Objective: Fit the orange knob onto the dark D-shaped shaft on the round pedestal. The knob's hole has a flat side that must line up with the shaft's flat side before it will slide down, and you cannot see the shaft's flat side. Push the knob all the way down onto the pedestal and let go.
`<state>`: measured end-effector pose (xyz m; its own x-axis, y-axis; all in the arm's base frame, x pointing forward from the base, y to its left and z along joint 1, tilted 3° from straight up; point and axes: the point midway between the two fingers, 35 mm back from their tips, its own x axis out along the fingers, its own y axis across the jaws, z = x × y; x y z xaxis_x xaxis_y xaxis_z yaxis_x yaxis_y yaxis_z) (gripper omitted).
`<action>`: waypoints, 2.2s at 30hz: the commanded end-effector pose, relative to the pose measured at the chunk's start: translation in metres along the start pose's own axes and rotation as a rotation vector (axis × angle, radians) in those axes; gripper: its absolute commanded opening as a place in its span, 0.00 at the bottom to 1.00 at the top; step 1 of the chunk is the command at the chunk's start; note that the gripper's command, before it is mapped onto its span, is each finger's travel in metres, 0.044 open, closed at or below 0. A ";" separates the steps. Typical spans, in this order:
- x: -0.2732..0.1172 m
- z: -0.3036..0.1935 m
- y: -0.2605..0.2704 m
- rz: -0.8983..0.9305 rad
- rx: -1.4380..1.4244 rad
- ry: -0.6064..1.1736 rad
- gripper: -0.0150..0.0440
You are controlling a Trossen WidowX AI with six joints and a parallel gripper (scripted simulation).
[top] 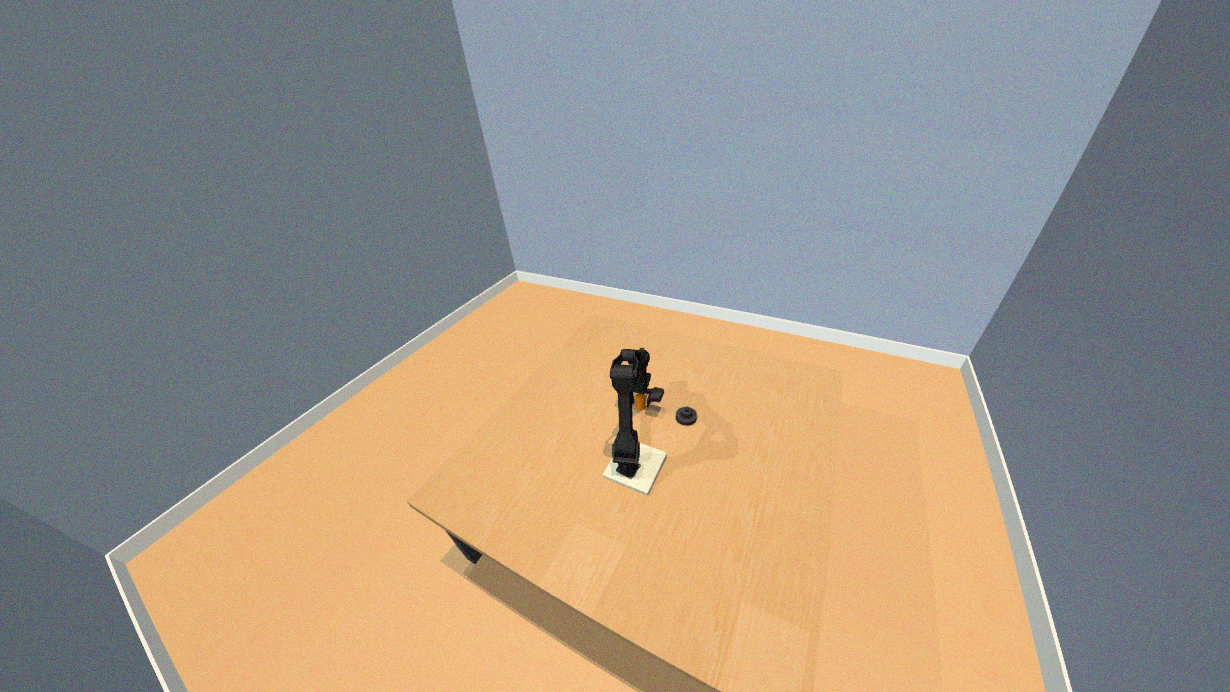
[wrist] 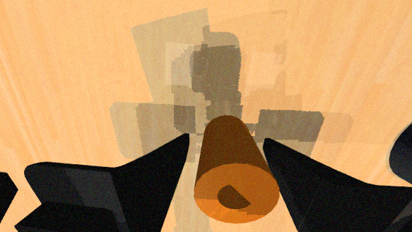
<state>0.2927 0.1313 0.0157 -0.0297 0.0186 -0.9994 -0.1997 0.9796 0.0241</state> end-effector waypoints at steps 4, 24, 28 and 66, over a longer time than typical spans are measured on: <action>0.002 -0.002 -0.001 -0.004 0.003 0.005 0.58; -0.064 0.008 0.003 -0.004 0.003 0.002 0.25; -0.086 0.008 0.003 -0.004 0.003 0.002 0.25; -0.119 0.016 -0.072 -0.011 0.004 0.001 0.25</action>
<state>0.3252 0.0690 0.1366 -0.0236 0.0132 -0.9996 -0.1952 0.9806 0.0175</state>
